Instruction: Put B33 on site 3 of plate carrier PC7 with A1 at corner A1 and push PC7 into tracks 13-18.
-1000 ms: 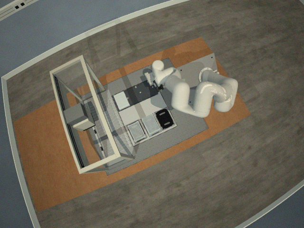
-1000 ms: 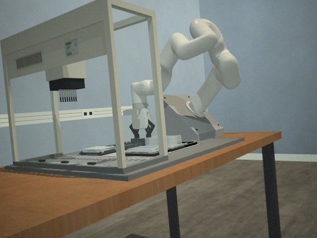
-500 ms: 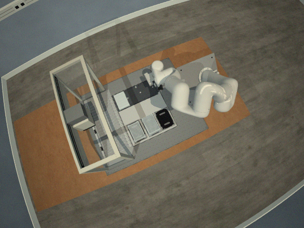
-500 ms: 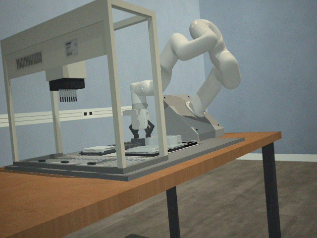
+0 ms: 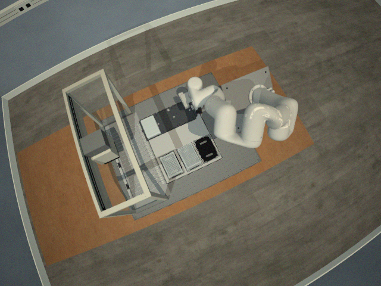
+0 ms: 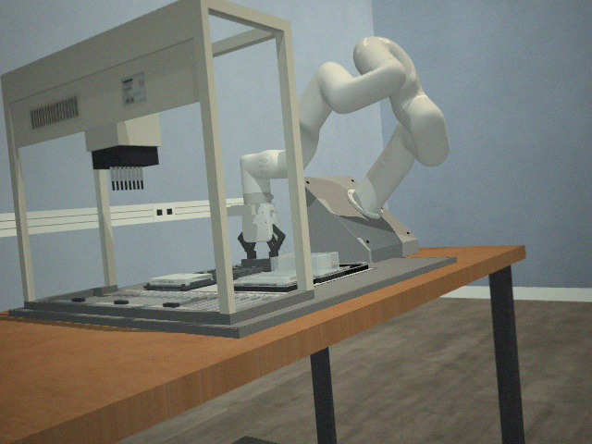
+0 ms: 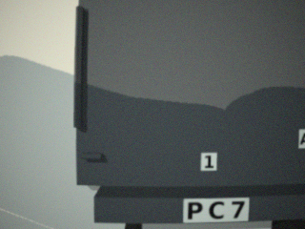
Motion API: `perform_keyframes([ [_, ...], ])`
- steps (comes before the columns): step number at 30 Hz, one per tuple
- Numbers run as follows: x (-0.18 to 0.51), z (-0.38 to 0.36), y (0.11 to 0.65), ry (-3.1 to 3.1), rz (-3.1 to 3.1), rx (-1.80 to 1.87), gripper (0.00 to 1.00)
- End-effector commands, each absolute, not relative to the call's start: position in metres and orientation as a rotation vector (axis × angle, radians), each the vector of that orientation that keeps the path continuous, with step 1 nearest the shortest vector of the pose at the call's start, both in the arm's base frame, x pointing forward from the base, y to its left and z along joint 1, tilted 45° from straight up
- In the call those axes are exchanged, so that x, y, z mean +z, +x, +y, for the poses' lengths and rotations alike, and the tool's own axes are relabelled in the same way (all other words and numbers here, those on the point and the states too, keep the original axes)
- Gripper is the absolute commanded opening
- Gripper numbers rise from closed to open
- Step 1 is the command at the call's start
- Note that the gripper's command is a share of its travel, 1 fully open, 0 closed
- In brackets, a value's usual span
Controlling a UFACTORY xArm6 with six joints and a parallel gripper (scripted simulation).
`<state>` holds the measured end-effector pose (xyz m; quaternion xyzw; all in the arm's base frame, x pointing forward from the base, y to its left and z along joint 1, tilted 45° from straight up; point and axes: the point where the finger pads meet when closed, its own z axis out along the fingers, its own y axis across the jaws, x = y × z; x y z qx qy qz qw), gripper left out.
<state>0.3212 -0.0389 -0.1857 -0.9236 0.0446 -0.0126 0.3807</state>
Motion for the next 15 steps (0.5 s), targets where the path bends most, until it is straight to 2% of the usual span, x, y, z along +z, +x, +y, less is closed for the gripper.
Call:
perform_keyframes([
  [1,-0.185,-0.041,0.325,-2.360,0.114,-0.036,0.82],
  [15,-0.185,-0.042,0.338,-2.360,0.114,-0.037,0.82],
])
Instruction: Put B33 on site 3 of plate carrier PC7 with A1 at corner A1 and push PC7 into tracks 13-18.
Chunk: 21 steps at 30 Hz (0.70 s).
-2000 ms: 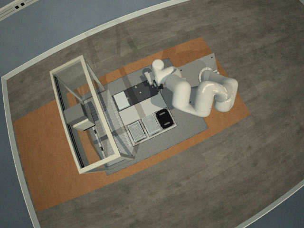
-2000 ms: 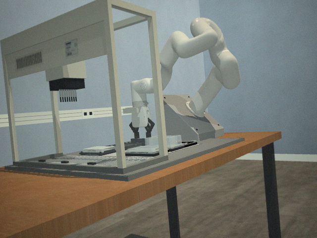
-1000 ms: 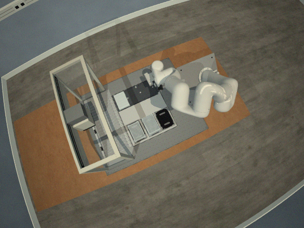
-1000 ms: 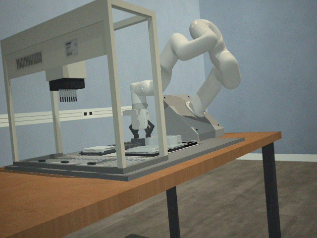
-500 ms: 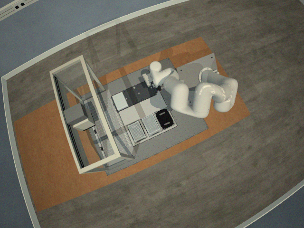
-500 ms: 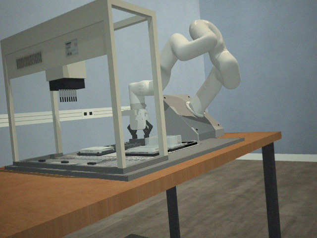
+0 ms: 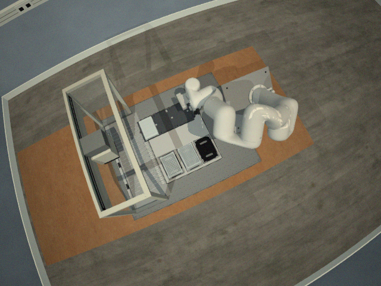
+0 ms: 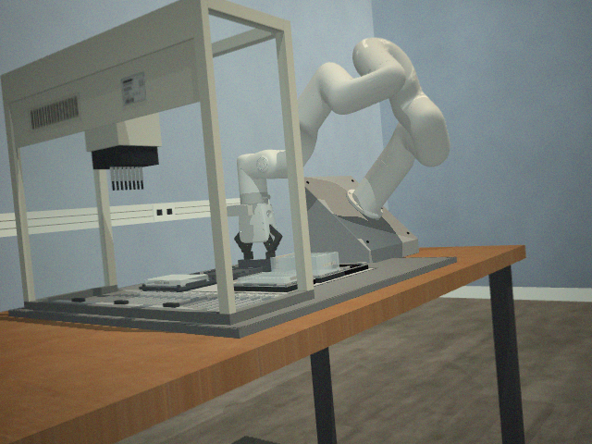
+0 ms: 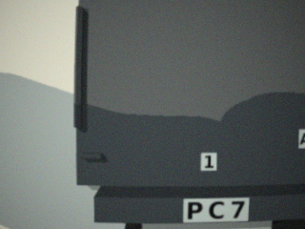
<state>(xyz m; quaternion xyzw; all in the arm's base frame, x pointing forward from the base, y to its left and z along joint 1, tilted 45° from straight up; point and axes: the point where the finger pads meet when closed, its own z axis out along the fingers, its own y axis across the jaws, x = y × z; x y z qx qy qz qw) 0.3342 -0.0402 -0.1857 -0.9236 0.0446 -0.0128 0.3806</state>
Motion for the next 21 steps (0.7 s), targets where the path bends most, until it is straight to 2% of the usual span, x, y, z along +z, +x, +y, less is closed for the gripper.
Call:
perform_keyframes([
  [1,-0.185,-0.042,0.339,-2.360,0.114,-0.037,0.82],
  [21,-0.185,-0.043,0.355,-2.360,0.114,-0.037,0.82],
])
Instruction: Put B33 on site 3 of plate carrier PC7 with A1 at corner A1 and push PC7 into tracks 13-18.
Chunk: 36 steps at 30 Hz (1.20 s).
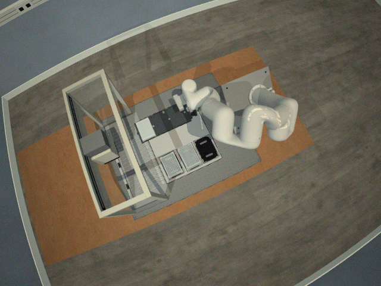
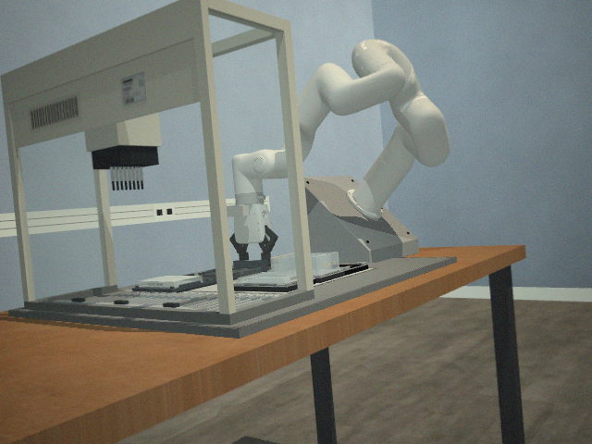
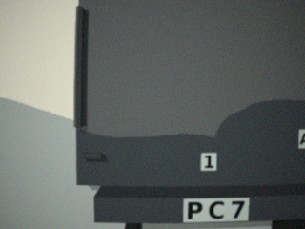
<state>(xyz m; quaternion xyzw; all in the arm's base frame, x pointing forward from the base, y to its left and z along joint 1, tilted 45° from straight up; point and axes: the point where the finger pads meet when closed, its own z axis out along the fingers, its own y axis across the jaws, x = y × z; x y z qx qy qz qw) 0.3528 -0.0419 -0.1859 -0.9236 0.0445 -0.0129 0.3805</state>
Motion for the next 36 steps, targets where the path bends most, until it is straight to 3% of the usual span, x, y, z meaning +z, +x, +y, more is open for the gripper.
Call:
perform_keyframes([
  [1,-0.185,-0.043,0.355,-2.360,0.114,-0.037,0.82],
  [36,-0.186,-0.046,0.386,-2.360,0.114,-0.037,0.82],
])
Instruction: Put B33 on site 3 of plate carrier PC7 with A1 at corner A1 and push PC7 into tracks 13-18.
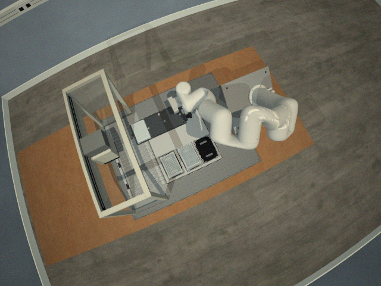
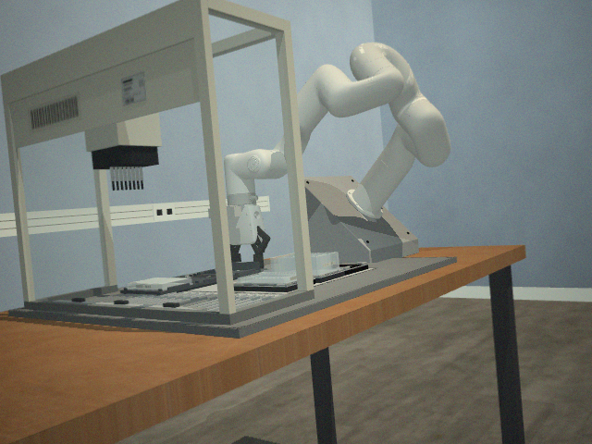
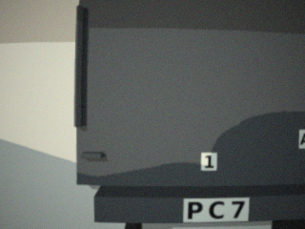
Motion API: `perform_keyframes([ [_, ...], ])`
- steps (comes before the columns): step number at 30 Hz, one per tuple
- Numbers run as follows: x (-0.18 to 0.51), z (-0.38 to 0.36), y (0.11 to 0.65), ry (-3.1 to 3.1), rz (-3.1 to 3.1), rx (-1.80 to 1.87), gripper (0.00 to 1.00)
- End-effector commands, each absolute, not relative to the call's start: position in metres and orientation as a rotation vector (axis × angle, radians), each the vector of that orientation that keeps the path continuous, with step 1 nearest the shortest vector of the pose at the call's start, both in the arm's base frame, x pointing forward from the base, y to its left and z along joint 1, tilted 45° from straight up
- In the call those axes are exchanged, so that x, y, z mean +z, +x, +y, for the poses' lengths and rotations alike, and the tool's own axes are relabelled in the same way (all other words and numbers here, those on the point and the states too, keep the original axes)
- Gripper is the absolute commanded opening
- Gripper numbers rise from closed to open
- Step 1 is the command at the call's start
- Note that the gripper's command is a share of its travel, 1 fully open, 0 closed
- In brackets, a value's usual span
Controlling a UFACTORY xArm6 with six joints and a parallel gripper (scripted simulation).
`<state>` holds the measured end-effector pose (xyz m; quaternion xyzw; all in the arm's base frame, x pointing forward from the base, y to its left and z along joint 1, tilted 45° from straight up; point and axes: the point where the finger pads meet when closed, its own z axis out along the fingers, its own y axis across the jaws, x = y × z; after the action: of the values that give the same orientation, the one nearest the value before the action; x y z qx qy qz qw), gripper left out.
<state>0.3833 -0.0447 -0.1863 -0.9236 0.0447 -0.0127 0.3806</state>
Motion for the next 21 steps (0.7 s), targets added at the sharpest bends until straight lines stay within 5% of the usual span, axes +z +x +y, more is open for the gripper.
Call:
perform_keyframes([
  [1,-0.186,-0.046,0.387,-2.360,0.114,-0.037,0.82],
  [21,-0.186,-0.048,0.405,-2.360,0.114,-0.037,0.82],
])
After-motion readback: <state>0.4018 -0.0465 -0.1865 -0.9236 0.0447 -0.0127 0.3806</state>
